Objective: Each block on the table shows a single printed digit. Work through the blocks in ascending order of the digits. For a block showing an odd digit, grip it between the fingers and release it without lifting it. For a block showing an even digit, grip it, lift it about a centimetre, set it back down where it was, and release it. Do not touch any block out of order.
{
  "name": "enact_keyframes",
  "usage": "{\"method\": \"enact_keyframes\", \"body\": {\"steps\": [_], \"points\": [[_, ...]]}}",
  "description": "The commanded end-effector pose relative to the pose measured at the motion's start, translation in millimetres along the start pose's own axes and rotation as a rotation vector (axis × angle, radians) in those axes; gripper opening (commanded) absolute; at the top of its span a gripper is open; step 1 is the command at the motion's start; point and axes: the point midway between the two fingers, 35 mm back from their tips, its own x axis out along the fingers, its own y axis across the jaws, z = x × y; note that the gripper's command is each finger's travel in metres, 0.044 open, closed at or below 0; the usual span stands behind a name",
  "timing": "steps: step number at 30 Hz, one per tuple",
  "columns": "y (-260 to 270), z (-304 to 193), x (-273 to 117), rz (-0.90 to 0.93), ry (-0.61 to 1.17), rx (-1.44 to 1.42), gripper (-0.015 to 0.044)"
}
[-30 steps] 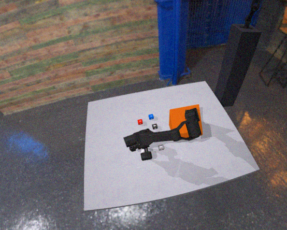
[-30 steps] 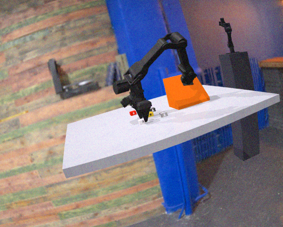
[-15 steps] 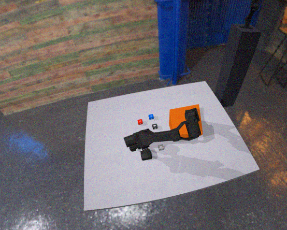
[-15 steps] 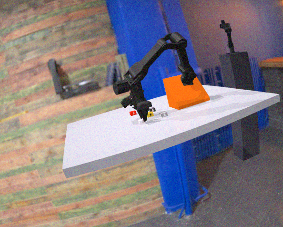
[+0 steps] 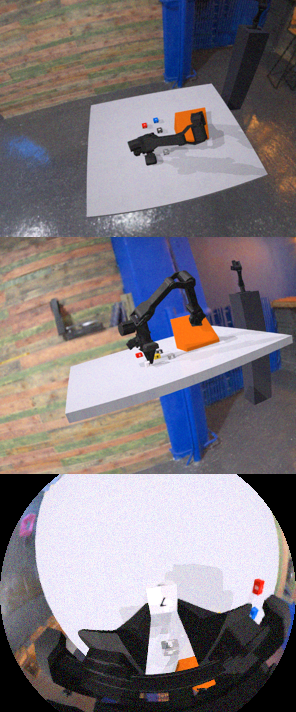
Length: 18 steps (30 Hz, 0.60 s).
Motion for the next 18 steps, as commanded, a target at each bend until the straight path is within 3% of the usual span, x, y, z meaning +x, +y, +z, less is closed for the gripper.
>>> {"method": "enact_keyframes", "body": {"steps": [1, 6, 16, 18], "points": [[-1.3, -0.2, 1.4, -0.004, 0.002, 0.006, 0.012], [-1.3, -0.2, 1.4, -0.004, 0.002, 0.006, 0.012], [-1.3, -0.2, 1.4, -0.004, 0.002, 0.006, 0.0382], [-1.3, -0.2, 1.4, -0.004, 0.002, 0.006, 0.04]]}}
